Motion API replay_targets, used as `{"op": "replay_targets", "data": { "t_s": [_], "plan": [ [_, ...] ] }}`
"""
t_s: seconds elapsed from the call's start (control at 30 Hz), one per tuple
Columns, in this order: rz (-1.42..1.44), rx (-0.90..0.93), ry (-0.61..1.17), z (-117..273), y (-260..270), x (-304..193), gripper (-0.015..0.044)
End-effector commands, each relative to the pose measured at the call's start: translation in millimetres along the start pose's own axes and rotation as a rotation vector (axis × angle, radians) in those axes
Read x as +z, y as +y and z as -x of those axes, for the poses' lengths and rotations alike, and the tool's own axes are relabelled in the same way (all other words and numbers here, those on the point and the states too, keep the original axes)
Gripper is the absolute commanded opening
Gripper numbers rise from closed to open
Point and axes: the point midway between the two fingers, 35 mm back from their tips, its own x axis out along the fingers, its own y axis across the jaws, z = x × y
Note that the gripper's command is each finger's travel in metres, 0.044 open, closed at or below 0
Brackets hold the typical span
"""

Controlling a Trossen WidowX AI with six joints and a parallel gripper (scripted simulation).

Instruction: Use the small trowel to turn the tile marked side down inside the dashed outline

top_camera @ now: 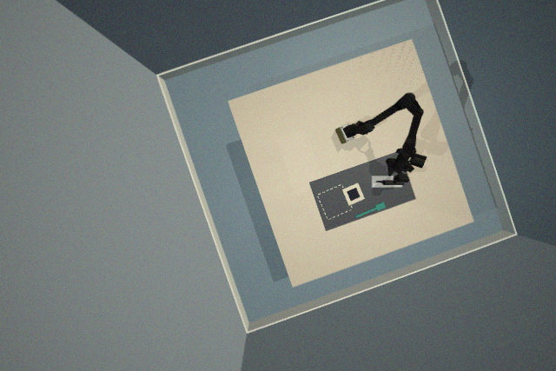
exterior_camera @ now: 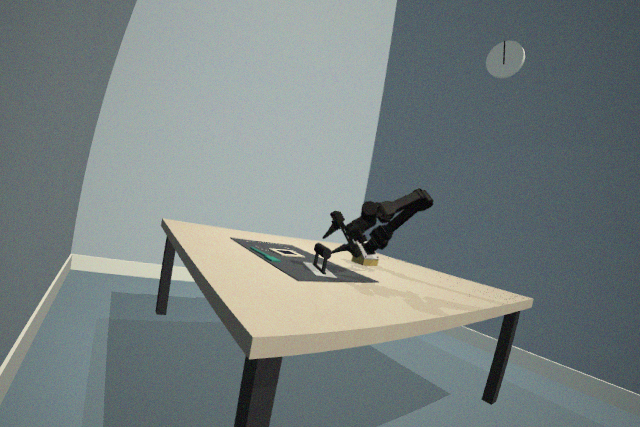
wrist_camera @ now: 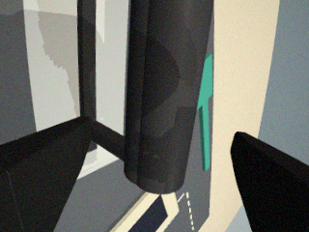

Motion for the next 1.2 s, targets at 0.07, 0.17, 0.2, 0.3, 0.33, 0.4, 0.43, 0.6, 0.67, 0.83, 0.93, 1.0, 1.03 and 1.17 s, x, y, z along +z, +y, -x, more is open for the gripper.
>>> {"op": "replay_targets", "data": {
  "t_s": [0.07,0.17,0.2,0.3,0.33,0.4,0.43,0.6,0.67,0.83,0.93,1.0,1.03,1.17],
  "plan": [
    [0.015,-0.003,0.002,-5.4,1.0,-1.1,0.0300],
    [0.015,-0.003,0.002,-10.2,0.7,-0.7,0.0300],
    [0.015,-0.003,0.001,-11.8,0.6,-0.6,0.0300],
    [0.015,-0.003,0.001,-16.6,0.4,-0.3,0.0300],
    [0.015,-0.003,0.001,-18.2,0.3,-0.2,0.0300],
    [0.015,-0.003,0.001,-21.4,0.2,-0.1,0.0300],
    [0.015,-0.003,0.001,-23.0,0.2,0.0,0.0300],
    [0.015,-0.003,0.001,-31.1,0.1,0.1,0.0300],
    [0.015,-0.003,0.001,-34.4,0.1,0.1,0.0300],
    [0.015,-0.003,0.001,-42.5,0.2,0.0,0.0300],
    [0.015,-0.003,0.001,-47.4,0.4,-0.1,0.0300],
    [0.015,-0.003,0.000,-50.7,0.5,-0.3,0.0300],
    [0.015,-0.003,0.000,-52.4,0.6,-0.4,0.0300],
    [0.015,-0.004,0.000,-58.7,1.0,-0.8,0.0300]
  ]
}}
